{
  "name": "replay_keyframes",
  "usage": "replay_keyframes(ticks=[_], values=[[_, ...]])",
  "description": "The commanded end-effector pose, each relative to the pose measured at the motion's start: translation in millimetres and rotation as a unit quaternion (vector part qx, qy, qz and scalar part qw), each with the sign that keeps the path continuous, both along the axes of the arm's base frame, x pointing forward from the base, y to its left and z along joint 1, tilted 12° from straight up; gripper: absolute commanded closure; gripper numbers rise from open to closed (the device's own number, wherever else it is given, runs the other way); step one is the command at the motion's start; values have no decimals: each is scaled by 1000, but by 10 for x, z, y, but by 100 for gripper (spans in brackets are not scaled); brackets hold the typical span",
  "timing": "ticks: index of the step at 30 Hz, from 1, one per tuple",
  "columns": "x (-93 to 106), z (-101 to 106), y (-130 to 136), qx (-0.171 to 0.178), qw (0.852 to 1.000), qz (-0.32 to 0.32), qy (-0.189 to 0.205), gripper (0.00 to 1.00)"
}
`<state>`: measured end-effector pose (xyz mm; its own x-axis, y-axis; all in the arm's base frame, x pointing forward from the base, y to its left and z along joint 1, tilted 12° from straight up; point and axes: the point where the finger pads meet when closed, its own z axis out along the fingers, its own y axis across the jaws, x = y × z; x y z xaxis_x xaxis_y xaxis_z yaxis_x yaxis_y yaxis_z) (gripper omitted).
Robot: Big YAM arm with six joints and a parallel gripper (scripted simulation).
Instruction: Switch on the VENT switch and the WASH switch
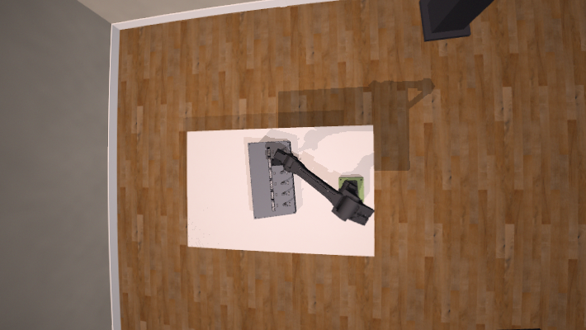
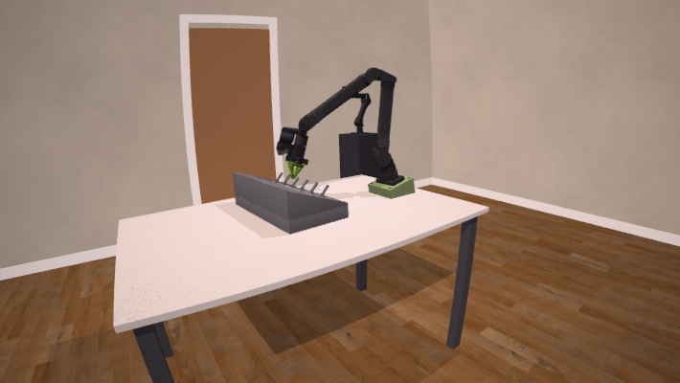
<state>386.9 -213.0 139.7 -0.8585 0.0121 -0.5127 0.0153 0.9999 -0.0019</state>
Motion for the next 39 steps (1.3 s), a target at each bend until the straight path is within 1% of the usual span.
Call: replay_keyframes(ticks=[1,10,22,39], values=[[425,409,-113,-23,999,13,-44,100],[425,409,-110,-22,999,13,-43,100],[486,450,-111,-22,999,12,-45,100],[513,468,-110,-23,999,14,-45,100]])
